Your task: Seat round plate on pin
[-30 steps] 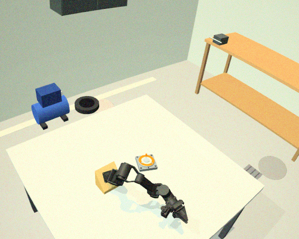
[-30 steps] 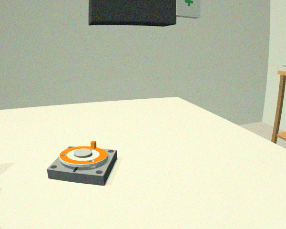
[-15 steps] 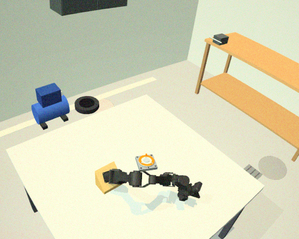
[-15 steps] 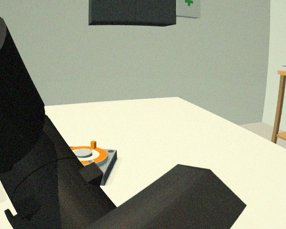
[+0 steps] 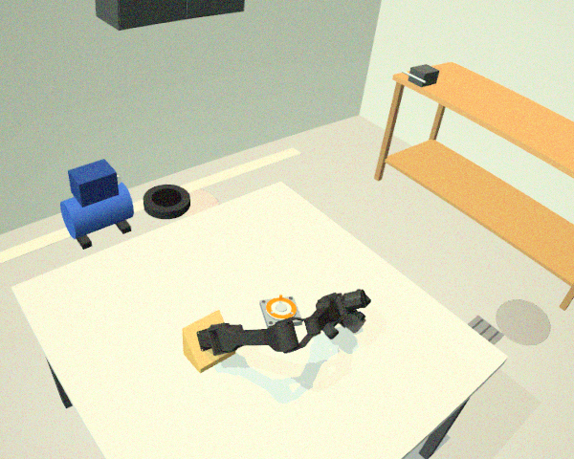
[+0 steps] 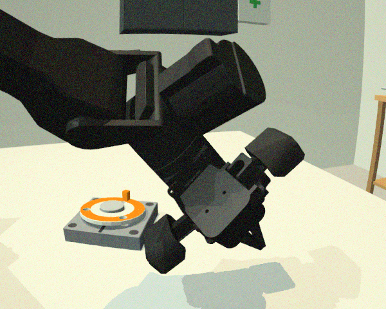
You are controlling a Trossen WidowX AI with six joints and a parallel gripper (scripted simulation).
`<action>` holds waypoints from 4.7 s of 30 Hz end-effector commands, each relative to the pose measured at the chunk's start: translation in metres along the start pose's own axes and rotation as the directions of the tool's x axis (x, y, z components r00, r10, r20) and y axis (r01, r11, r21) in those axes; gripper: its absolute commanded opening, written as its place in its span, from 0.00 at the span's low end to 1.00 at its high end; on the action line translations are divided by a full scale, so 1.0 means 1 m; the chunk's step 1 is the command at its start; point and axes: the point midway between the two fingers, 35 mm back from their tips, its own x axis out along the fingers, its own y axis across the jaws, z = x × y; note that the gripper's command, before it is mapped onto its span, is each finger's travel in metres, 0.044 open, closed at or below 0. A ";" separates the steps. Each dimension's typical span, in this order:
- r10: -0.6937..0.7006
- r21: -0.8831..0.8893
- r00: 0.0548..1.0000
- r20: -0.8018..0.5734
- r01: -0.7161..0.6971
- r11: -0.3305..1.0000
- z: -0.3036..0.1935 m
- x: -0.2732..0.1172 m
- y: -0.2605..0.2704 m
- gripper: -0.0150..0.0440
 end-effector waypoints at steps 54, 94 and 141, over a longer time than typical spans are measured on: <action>-0.639 -0.992 0.769 -0.011 -0.088 -0.090 -0.234 -0.080 -0.112 0.25; -0.639 -0.992 0.769 -0.008 -0.086 -0.091 -0.198 -0.060 -0.087 0.25; -0.640 -0.992 0.769 -0.005 -0.085 -0.094 -0.142 -0.076 -0.102 0.25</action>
